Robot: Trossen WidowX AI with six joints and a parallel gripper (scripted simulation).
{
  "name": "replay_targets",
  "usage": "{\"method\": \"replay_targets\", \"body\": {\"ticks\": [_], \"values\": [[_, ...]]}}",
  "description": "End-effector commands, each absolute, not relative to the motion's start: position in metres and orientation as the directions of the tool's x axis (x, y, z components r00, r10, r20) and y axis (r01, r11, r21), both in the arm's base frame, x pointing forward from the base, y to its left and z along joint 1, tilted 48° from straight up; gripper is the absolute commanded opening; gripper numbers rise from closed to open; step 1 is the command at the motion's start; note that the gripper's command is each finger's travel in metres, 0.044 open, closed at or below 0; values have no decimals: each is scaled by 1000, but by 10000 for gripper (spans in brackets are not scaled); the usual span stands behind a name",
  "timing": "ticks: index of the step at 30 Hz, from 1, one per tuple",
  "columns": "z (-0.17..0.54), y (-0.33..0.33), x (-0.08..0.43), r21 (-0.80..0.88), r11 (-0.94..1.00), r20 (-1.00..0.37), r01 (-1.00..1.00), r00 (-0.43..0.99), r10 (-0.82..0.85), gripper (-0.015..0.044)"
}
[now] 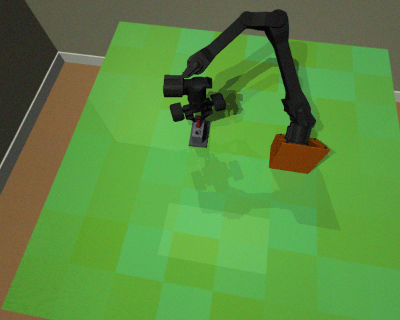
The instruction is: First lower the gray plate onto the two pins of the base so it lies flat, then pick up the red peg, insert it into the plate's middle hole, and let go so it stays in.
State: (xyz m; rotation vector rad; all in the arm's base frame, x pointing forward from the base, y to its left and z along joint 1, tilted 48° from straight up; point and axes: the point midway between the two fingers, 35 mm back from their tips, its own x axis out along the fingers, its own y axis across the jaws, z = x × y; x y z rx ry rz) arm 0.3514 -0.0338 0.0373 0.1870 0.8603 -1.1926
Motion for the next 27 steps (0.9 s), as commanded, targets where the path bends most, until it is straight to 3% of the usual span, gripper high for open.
{"method": "replay_targets", "body": {"ticks": [1, 27], "values": [[37, -34, 351, -300, 395, -671, 868, 102, -735, 150], [47, -22, 350, -308, 394, -668, 866, 98, -738, 150]]}}
